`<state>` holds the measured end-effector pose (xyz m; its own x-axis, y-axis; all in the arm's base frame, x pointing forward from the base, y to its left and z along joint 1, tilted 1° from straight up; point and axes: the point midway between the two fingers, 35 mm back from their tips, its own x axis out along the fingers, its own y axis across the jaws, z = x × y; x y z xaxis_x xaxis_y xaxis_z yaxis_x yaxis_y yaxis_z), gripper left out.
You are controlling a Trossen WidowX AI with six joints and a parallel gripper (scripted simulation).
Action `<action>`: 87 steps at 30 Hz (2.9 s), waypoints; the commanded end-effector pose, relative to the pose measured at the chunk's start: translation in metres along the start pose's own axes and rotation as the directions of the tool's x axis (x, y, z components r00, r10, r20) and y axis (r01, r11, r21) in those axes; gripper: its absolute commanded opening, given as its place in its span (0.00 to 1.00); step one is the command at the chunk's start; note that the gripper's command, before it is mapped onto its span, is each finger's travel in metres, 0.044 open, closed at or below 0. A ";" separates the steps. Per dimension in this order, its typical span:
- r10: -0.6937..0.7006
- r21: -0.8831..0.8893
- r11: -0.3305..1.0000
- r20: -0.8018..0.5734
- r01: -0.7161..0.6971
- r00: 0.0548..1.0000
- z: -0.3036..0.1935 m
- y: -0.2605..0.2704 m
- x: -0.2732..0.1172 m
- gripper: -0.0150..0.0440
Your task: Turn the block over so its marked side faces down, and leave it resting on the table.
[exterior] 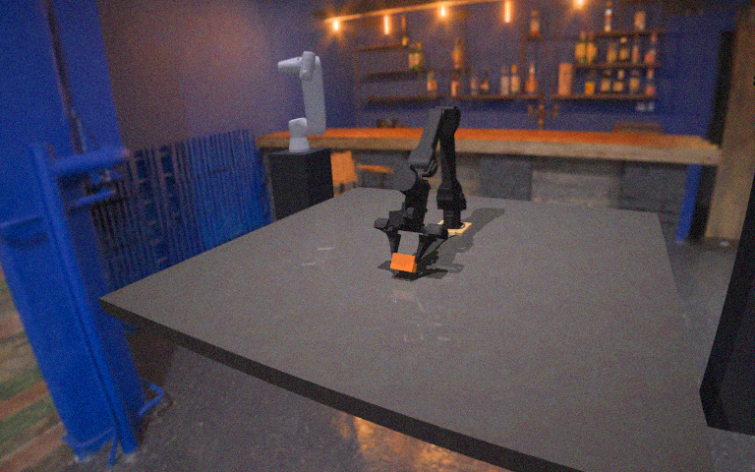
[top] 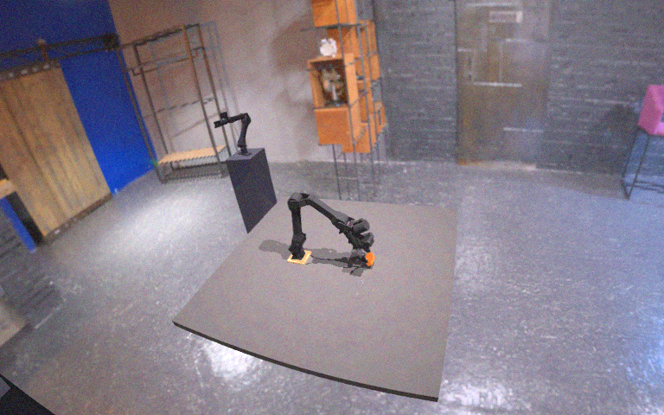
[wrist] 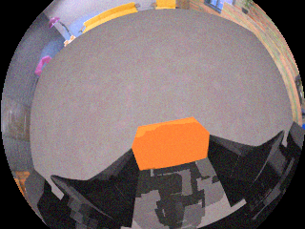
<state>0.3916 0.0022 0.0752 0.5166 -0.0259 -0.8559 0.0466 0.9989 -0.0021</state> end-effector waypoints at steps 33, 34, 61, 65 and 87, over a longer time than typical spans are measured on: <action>-0.002 -0.003 1.000 0.458 0.004 0.889 -0.011 0.001 0.043 0.25; -0.002 -0.003 1.000 0.471 0.004 0.882 -0.012 0.001 0.043 0.25; -0.003 0.000 1.000 0.637 0.004 0.770 -0.024 -0.001 0.028 0.25; -0.003 0.000 1.000 0.637 0.004 0.770 -0.024 -0.001 0.028 0.25; -0.003 0.000 1.000 0.637 0.004 0.770 -0.024 -0.001 0.028 1.00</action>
<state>0.3852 0.0021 0.0385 0.9426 -0.0437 -0.3312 0.0461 0.9989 -0.0007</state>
